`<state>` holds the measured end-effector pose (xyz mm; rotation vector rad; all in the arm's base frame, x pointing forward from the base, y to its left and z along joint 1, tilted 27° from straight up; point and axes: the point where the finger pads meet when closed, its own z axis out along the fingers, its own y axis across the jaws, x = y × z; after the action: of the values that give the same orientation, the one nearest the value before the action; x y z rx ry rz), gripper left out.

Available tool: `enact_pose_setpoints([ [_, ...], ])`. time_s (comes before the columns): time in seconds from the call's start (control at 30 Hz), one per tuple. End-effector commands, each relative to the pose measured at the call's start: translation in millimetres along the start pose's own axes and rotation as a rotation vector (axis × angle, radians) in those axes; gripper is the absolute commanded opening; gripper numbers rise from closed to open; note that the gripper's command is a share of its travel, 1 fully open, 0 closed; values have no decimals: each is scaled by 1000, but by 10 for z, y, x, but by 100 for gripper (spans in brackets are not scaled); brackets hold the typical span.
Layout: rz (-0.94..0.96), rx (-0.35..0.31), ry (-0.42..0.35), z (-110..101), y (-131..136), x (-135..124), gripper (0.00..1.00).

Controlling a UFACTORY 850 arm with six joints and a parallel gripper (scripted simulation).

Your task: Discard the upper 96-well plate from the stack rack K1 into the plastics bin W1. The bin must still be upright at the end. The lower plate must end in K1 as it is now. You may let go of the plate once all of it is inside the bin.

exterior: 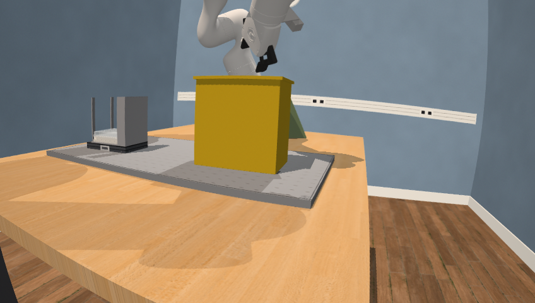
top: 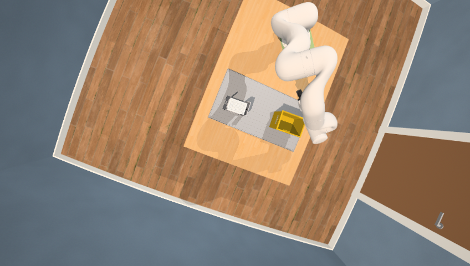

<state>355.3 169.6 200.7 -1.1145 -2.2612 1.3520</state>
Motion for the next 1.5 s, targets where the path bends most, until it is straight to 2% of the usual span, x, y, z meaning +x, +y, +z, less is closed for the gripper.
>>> enact_pose_setpoints([
  [0.0,0,-1,0,-8,-2,0,100],
  [0.53,0,-1,0,-8,-2,0,100],
  [0.77,224,-66,16,-37,-20,-269,100],
  [1.03,479,-135,47,-51,-38,-450,100],
  [1.1,479,-135,47,-51,-38,-450,100],
  [1.47,830,-220,113,-72,-91,-814,100],
])
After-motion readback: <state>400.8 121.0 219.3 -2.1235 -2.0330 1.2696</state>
